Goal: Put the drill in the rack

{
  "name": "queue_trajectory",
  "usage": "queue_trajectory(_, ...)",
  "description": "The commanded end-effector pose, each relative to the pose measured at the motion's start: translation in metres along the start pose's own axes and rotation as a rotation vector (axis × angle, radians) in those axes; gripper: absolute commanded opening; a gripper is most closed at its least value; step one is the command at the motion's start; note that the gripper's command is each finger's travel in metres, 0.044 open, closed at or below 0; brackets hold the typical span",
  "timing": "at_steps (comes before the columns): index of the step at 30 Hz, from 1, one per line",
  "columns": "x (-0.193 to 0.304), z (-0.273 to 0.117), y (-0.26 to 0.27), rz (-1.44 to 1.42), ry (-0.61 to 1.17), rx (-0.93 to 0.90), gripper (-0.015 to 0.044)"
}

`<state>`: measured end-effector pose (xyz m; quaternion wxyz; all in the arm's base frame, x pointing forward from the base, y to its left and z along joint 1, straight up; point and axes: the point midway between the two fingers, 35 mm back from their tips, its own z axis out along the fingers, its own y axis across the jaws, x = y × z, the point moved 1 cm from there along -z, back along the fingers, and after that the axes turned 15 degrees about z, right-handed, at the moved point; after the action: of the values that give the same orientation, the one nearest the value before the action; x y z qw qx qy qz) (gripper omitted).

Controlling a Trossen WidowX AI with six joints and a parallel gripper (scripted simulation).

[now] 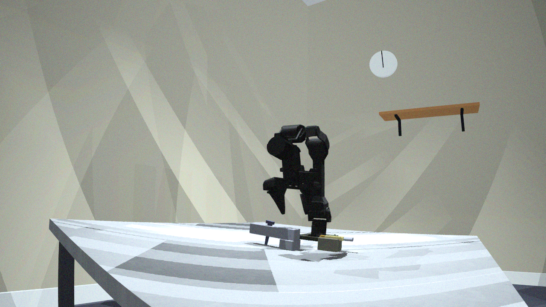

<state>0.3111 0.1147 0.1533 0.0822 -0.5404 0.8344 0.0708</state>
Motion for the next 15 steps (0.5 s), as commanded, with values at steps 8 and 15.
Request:
queue_trajectory(8, 0.096, -0.050, -0.106, 0.140, -0.134, 0.059, 0.0440)
queue_trajectory(15, 0.186, -0.085, -0.149, 0.221, -0.209, 0.145, 0.0440)
